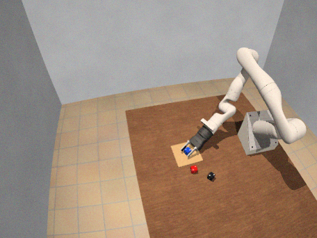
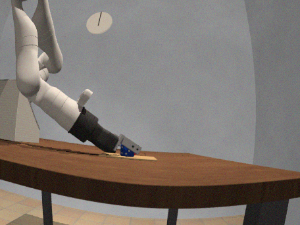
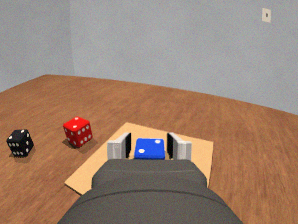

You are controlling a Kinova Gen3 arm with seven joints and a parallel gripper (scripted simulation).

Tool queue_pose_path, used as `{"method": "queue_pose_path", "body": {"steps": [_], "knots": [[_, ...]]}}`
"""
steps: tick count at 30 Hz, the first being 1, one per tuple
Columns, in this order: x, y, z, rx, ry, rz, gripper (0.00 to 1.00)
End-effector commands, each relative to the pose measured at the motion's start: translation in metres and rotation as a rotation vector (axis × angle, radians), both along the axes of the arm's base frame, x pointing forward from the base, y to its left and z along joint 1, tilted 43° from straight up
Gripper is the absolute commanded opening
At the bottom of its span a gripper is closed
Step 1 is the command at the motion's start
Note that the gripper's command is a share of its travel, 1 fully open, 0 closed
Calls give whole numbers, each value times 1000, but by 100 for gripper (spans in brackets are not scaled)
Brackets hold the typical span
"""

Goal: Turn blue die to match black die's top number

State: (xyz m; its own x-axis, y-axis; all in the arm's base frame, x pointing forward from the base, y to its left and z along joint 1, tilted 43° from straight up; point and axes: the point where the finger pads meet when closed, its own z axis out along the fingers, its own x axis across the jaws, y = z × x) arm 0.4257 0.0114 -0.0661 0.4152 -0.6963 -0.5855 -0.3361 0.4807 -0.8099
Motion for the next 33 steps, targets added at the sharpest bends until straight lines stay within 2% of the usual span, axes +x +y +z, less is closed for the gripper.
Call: {"method": "queue_pose_path", "body": {"steps": [1, 23, 33], "knots": [[0, -1, 0, -1, -1, -1, 87], [0, -1, 0, -1, -1, -1, 87], [-24, -16, 1, -1, -1, -1, 87]]}}
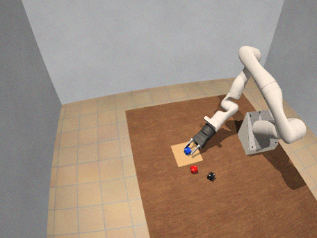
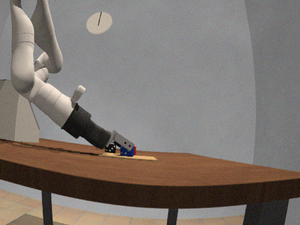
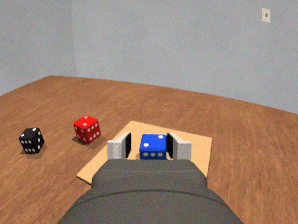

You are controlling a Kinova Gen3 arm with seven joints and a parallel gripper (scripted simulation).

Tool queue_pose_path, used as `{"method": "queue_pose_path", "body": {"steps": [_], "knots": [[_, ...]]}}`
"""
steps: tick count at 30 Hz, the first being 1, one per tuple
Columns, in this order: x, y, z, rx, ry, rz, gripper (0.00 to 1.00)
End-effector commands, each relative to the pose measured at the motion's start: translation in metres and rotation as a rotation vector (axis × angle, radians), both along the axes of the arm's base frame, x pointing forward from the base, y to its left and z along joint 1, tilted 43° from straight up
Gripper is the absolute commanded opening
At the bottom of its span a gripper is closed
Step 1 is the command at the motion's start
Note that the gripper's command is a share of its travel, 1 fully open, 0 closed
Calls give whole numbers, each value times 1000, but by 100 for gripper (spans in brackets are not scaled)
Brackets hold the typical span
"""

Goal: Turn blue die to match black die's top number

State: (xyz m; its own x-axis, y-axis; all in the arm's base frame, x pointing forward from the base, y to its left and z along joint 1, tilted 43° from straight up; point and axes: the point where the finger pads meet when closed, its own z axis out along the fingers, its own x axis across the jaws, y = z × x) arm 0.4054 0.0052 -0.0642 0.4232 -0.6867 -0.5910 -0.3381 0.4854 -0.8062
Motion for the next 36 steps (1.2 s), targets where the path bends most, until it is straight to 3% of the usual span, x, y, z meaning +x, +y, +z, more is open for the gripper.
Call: {"method": "queue_pose_path", "body": {"steps": [1, 5, 17, 36], "knots": [[-7, -12, 0, -11, 2, -10, 87], [-18, -18, 0, -11, 2, -10, 87], [-22, -23, 2, -11, 2, -10, 87], [-28, -61, 43, -11, 2, -10, 87]]}}
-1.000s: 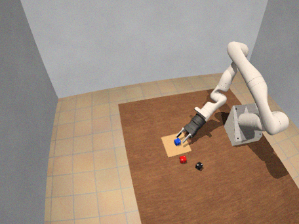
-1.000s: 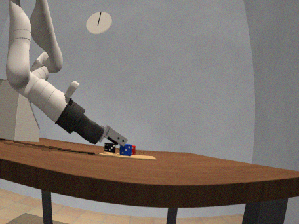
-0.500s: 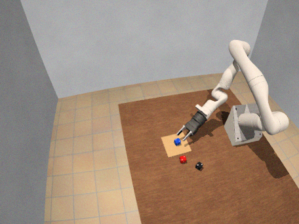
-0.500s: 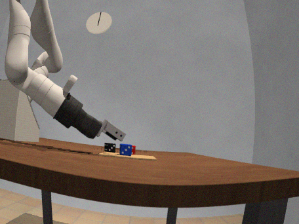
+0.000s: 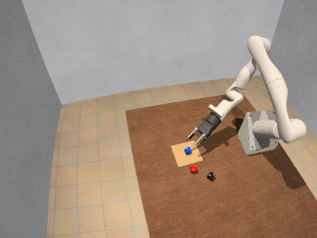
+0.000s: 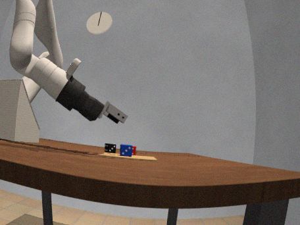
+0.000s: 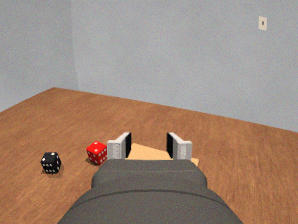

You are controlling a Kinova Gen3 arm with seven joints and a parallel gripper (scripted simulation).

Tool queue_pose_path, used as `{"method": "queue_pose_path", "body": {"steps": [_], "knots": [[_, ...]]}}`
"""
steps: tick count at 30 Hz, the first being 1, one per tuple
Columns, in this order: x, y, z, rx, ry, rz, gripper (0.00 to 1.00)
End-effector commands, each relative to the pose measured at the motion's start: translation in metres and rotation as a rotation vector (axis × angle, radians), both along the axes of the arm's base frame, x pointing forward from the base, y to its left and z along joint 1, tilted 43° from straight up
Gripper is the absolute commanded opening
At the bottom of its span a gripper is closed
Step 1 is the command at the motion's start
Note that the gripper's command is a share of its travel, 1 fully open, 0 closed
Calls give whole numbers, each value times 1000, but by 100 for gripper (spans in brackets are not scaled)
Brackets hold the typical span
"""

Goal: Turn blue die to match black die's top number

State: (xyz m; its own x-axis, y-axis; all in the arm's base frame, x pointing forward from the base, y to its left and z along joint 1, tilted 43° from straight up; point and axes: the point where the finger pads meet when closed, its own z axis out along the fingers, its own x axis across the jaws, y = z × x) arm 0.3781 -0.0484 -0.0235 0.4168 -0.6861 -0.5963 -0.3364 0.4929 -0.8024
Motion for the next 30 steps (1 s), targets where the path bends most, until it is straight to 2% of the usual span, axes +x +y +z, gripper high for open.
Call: {"method": "queue_pose_path", "body": {"steps": [1, 12, 22, 30], "knots": [[-1, -8, 3, -17, 0, -3, 87], [0, -8, 4, -22, 9, 5, 87], [3, -8, 7, -63, 74, 55, 87], [10, -9, 14, -146, 208, 166, 87]]}}
